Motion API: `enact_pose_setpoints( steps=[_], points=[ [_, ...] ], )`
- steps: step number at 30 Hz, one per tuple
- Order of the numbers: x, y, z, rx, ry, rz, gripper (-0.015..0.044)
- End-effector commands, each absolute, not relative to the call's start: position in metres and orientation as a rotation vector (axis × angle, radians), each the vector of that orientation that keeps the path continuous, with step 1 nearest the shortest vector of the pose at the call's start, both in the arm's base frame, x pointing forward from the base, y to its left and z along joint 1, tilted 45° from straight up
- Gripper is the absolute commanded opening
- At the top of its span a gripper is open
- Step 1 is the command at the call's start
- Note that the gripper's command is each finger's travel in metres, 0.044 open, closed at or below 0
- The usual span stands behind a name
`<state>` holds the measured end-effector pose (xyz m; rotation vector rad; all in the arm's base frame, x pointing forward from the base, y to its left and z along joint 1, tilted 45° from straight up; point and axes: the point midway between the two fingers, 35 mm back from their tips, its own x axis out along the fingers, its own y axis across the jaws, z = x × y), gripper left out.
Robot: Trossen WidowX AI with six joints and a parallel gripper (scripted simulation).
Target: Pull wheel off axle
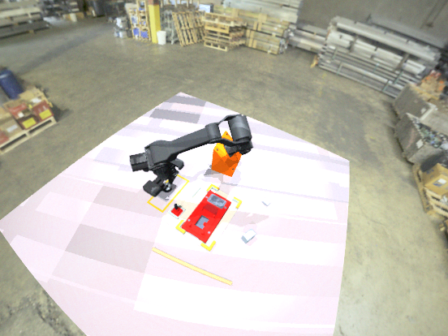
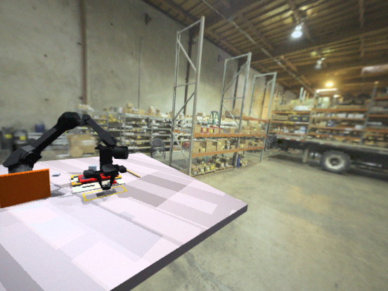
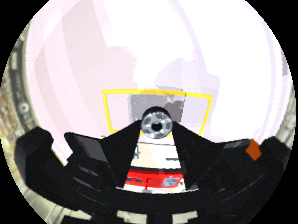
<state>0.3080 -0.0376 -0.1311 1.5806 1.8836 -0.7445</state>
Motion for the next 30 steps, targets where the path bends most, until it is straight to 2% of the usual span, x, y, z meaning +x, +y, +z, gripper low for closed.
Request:
enact_pose_setpoints(
  steps=[1,5,16,22,27,30],
  points=[
    [0.301,-0.021,-0.146,1.588,1.888,-0.745,0.0000],
    [0.301,-0.020,-0.147,1.588,1.888,-0.745,0.0000],
    [0.302,-0.024,-0.143,1.577,1.898,-0.747,0.0289],
    [0.309,-0.059,-0.107,1.585,1.888,-0.748,0.0300],
    [0.310,-0.064,-0.102,1.586,1.887,-0.748,0.0300],
    [0.296,-0.065,-0.095,1.589,1.883,-0.752,0.0379]
  ],
)
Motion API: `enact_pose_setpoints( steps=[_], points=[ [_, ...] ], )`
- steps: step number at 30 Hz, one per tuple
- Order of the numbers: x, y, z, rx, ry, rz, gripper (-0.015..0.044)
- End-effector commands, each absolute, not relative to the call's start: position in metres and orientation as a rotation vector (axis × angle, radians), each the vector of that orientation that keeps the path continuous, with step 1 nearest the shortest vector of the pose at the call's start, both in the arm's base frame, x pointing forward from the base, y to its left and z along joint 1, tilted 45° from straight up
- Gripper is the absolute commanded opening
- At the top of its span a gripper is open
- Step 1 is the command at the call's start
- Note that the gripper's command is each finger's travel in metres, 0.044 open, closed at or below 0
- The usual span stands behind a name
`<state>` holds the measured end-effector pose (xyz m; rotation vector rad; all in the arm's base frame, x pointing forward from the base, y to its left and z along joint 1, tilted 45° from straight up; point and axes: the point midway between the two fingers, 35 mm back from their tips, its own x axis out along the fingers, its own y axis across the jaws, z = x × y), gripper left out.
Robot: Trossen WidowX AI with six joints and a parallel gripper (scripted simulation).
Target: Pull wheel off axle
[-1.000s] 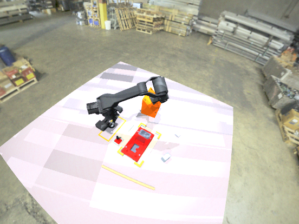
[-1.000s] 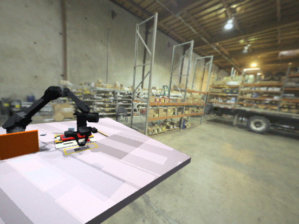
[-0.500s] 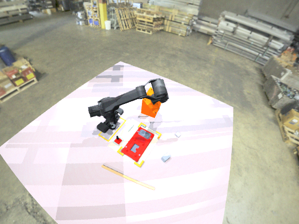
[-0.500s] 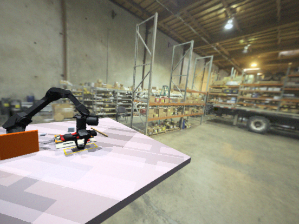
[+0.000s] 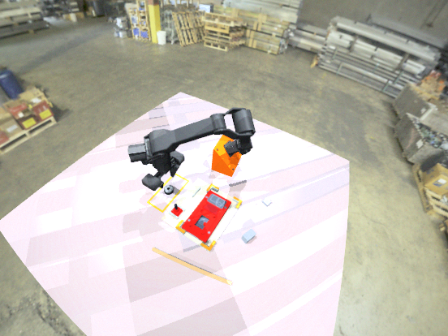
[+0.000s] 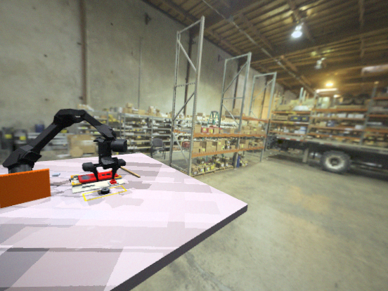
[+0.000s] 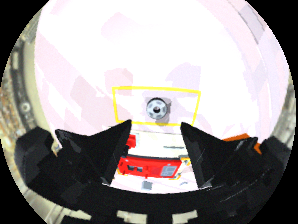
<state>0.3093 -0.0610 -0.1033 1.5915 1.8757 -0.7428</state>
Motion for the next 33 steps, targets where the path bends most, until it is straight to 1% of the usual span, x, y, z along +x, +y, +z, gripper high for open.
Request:
enact_pose_setpoints(
  steps=[1,2,3,7,33],
  points=[
    [0.287,-0.069,-0.086,1.586,1.883,-0.753,0.0405],
    [0.277,-0.073,-0.077,1.582,1.883,-0.754,0.0431],
    [0.267,-0.075,-0.069,1.579,1.884,-0.755,0.0440],
    [0.234,-0.081,-0.041,1.584,1.890,-0.755,0.0440],
    [0.233,-0.081,-0.040,1.585,1.891,-0.755,0.0440]
  ],
)
